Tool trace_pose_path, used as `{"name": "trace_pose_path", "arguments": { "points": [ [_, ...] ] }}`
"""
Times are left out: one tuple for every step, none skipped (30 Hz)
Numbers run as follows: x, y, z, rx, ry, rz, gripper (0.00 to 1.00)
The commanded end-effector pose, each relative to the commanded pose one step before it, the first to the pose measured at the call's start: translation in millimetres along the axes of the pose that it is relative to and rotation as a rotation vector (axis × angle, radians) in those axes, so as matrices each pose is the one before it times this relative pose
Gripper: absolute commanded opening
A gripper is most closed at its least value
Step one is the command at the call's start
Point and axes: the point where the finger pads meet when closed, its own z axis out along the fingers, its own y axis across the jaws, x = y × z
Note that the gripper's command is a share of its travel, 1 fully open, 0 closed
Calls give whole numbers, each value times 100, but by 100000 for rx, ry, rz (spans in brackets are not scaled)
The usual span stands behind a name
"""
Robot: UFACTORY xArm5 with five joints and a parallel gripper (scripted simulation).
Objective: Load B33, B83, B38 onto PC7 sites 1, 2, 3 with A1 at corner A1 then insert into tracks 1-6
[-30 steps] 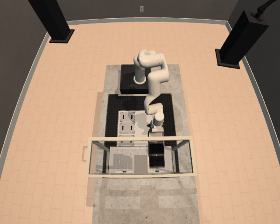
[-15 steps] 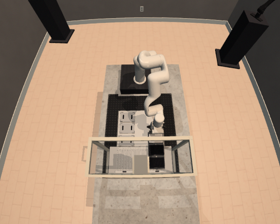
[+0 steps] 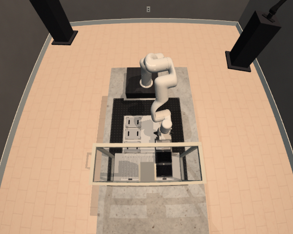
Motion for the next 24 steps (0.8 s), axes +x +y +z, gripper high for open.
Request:
{"name": "trace_pose_path", "arguments": {
  "points": [
    [269,-43,-164,1427,95,5,81],
    [33,0,0,0,0,0,81],
    [33,0,0,0,0,0,81],
    [33,0,0,0,0,0,81],
    [33,0,0,0,0,0,81],
    [33,0,0,0,0,0,81],
    [33,0,0,0,0,0,81],
    [33,0,0,0,0,0,81],
    [33,0,0,0,0,0,81],
    [33,0,0,0,0,0,81],
    [33,0,0,0,0,0,81],
    [0,0,0,0,0,0,81],
    [0,0,0,0,0,0,81],
    [33,0,0,0,0,0,81],
    [33,0,0,0,0,0,81],
    [33,0,0,0,0,0,81],
    [33,0,0,0,0,0,81],
    [33,0,0,0,0,0,81],
    [33,0,0,0,0,0,81],
    [33,0,0,0,0,0,81],
    [33,0,0,0,0,0,81],
    [33,0,0,0,0,0,81],
    [33,0,0,0,0,0,81],
    [33,0,0,0,0,0,81]
  ]
}}
